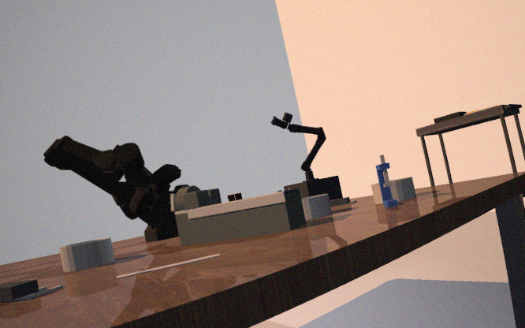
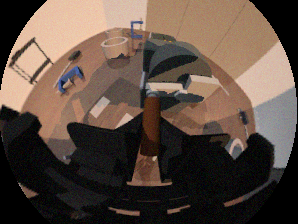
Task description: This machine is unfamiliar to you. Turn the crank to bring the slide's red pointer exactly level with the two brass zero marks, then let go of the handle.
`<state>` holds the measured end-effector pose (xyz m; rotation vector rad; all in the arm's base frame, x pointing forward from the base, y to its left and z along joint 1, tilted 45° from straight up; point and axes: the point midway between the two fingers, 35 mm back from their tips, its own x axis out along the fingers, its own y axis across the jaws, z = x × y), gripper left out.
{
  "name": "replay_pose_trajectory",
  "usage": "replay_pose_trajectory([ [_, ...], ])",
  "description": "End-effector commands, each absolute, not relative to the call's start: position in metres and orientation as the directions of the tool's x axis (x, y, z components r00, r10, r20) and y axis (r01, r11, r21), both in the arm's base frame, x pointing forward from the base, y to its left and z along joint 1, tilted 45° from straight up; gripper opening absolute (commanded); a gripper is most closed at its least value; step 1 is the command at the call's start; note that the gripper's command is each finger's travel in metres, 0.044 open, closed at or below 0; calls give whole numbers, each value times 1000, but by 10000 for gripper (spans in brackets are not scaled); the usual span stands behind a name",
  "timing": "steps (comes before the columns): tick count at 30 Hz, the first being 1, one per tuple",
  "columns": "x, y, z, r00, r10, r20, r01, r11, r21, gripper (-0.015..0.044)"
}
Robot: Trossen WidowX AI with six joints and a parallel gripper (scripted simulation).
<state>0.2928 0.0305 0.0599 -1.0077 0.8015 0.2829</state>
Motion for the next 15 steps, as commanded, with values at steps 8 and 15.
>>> replay_pose_trajectory([
  [8, 290, 43, 74, 689, -132, -713, -562, 524, -640, 0],
  [15, 291, 46, 83, 689, -131, -713, -562, 525, -639, 0],
])
